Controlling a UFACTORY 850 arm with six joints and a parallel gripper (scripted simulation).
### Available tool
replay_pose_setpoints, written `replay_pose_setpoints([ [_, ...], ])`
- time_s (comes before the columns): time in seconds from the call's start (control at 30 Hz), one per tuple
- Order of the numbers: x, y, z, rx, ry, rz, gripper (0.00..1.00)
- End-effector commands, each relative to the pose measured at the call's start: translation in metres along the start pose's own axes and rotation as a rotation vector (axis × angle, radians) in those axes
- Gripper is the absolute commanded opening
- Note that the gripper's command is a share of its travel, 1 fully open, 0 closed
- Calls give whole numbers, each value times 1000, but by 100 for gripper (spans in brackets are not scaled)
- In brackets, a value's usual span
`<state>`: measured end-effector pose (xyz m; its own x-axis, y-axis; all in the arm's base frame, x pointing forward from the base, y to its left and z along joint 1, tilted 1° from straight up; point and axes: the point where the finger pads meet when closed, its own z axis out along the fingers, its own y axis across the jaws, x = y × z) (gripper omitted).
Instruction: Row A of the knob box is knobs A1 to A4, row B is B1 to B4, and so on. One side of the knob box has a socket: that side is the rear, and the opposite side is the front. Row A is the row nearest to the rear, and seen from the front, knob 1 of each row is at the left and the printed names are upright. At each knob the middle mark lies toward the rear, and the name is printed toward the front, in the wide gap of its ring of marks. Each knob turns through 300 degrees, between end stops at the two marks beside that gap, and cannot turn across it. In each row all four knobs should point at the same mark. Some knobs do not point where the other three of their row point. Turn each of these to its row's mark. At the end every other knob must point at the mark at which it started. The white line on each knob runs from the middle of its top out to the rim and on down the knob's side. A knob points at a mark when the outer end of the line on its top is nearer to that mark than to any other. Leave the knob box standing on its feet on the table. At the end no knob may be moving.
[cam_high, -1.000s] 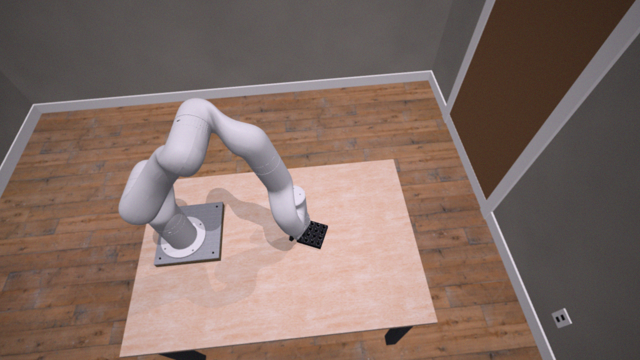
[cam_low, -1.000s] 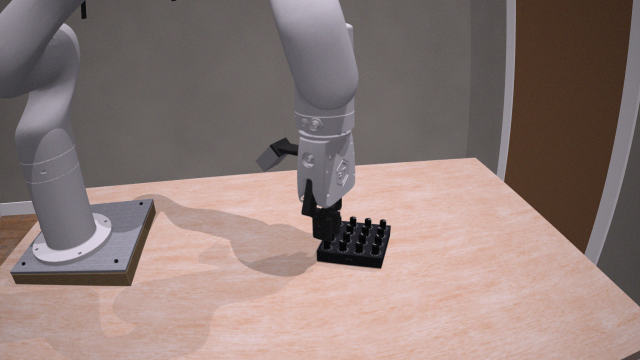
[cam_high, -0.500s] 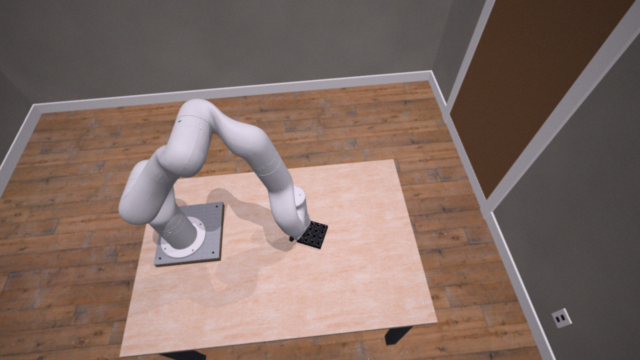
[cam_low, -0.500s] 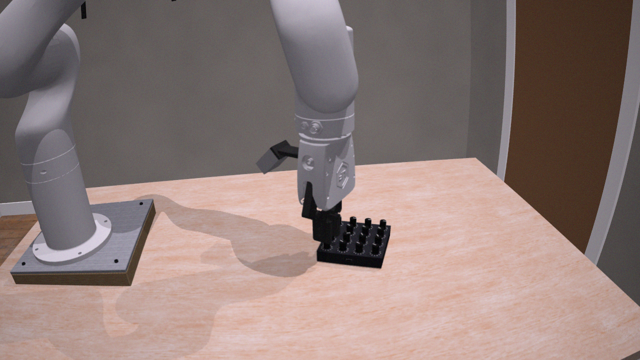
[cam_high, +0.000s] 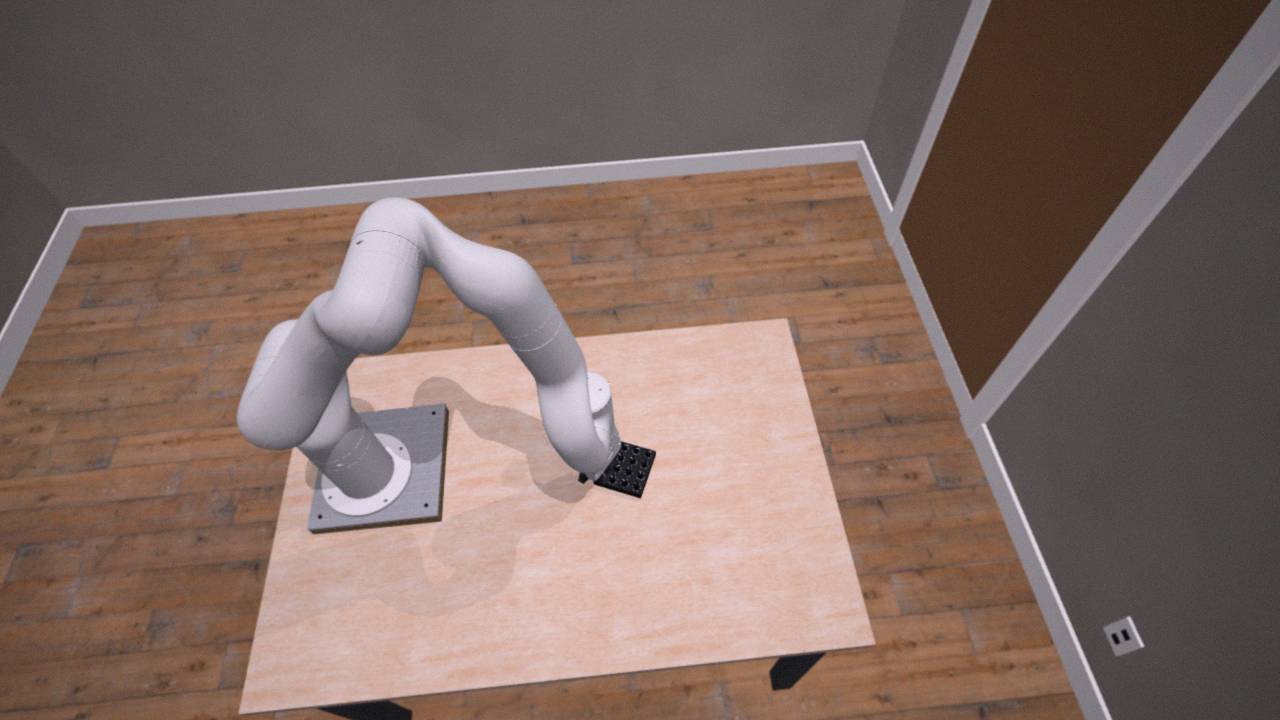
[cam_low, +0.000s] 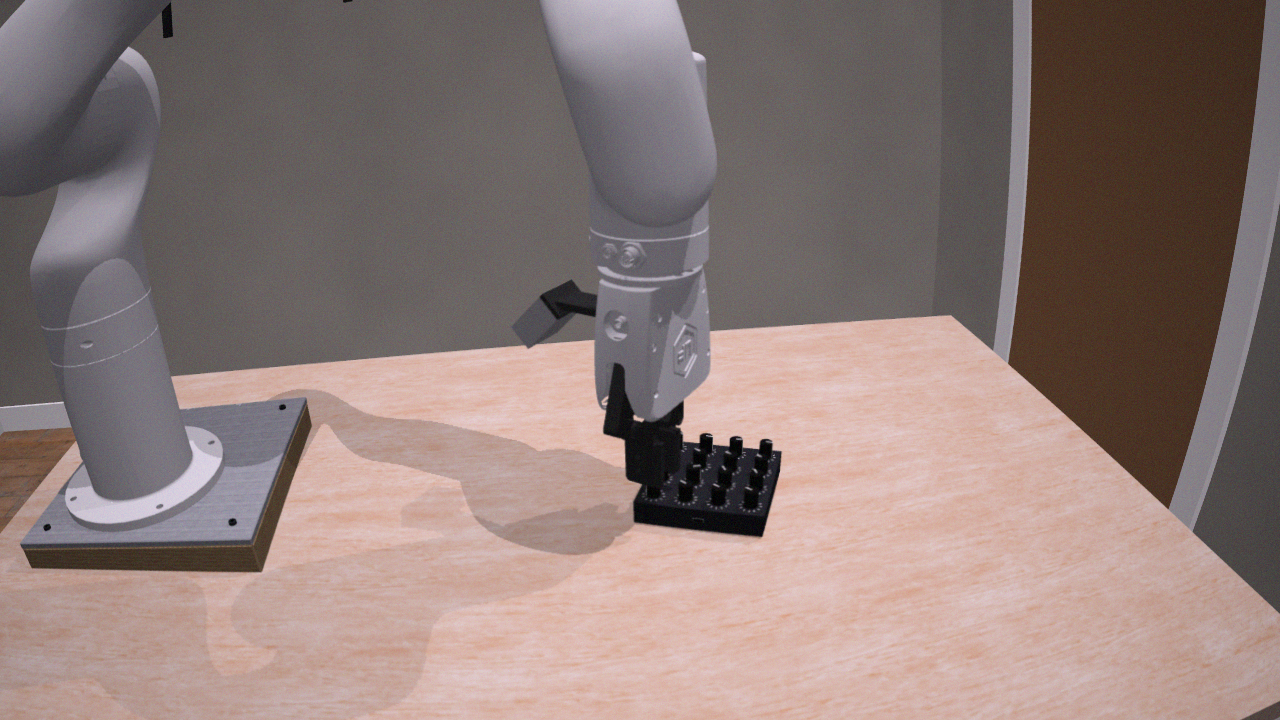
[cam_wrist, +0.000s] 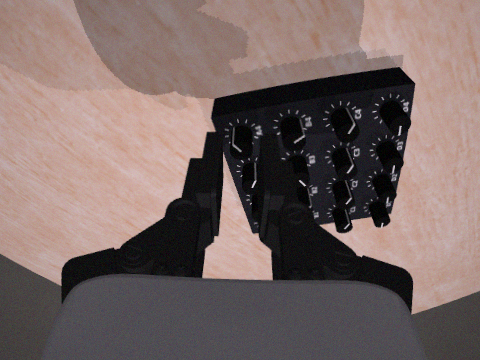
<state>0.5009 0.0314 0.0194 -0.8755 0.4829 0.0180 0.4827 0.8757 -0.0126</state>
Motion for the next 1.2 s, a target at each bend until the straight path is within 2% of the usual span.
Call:
replay_pose_setpoints([
  [0.0, -1, 0, -1, -1, -2, 0, 19],
  [1.17, -1, 0, 7, -1, -2, 0, 19],
])
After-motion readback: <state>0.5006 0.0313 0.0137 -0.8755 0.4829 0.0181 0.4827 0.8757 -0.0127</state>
